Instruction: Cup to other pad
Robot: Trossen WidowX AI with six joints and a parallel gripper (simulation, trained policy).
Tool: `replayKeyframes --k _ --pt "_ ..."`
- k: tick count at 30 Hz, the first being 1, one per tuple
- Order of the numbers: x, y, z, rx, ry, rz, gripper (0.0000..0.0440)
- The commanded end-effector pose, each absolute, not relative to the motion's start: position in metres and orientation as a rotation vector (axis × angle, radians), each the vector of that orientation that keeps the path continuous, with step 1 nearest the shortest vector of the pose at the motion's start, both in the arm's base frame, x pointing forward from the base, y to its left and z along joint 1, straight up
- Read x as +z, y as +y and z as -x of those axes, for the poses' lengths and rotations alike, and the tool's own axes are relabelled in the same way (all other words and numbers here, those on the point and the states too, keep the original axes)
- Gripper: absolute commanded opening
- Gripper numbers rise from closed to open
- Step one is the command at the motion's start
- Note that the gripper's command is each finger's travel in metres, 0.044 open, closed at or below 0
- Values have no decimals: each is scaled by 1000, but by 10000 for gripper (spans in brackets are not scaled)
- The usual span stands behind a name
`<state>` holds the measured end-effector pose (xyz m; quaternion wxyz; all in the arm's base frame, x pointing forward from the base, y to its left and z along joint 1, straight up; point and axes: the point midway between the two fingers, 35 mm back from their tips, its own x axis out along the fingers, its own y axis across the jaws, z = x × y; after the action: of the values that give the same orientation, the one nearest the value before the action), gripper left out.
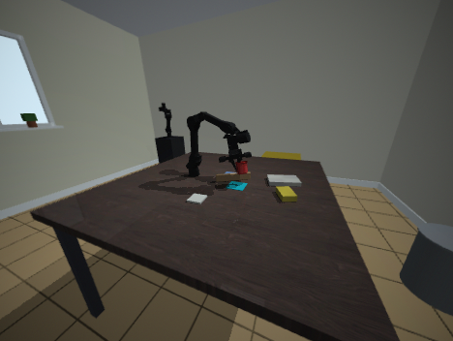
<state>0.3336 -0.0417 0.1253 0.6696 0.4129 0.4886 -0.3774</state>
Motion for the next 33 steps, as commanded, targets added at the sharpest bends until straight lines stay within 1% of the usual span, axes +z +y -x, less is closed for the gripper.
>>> replayKeyframes --k 1,9,14,16,19,22,23,26,33 --pt "116 -49 -334 -863 1094 -931 0" --pt "94 -58 -332 -890 1089 -945 1" --pt "80 -61 -327 -910 1094 -952 12" --pt "76 -63 -325 -916 1092 -955 26" --pt "71 -66 -323 -924 1087 -963 58" --pt "72 -69 -326 -918 1061 -983 123" --pt "74 -70 -327 -913 1052 -992 137" --pt "79 -73 -329 -903 1028 -1009 141" --pt "91 -72 -322 -876 1011 -1037 173"
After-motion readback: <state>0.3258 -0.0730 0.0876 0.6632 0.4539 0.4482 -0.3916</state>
